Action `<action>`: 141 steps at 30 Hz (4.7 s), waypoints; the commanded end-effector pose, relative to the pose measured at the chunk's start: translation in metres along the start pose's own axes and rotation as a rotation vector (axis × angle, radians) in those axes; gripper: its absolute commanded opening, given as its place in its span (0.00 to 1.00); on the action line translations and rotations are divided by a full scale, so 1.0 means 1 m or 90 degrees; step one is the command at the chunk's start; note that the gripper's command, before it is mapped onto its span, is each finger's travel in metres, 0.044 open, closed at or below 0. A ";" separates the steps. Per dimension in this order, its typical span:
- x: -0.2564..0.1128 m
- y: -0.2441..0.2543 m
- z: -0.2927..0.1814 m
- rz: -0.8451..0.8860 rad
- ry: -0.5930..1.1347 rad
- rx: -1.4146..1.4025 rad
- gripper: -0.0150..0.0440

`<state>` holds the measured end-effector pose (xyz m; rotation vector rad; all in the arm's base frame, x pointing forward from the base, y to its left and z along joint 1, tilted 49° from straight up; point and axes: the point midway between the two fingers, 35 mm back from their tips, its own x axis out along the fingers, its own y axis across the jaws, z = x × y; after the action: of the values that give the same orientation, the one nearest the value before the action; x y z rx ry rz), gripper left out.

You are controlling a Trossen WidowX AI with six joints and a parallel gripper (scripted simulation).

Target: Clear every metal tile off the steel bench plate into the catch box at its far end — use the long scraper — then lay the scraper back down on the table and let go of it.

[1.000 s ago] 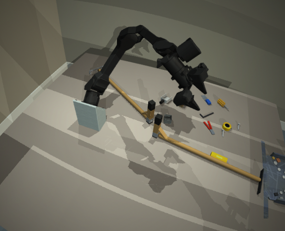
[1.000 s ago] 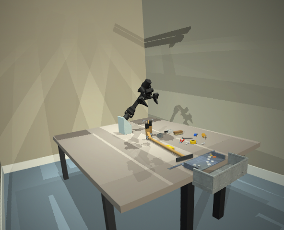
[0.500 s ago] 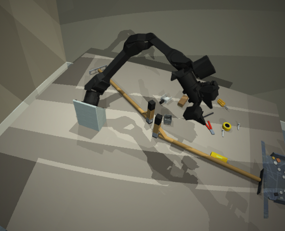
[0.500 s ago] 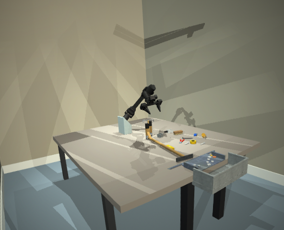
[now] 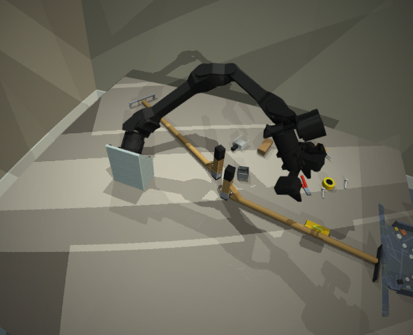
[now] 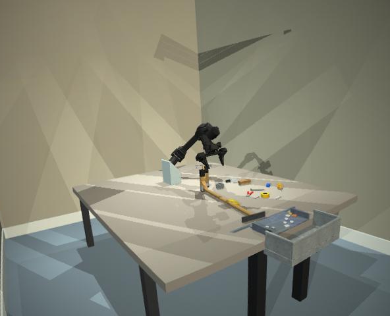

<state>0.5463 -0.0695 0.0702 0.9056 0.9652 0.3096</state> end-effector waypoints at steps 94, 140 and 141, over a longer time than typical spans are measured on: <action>-0.072 0.028 -0.116 -0.036 0.017 -0.023 1.00; -0.130 0.012 -0.229 -0.035 -0.039 -0.023 1.00; -0.130 0.012 -0.231 -0.035 -0.040 -0.023 1.00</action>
<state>0.2954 -0.0216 0.0967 0.8556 0.9370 0.2459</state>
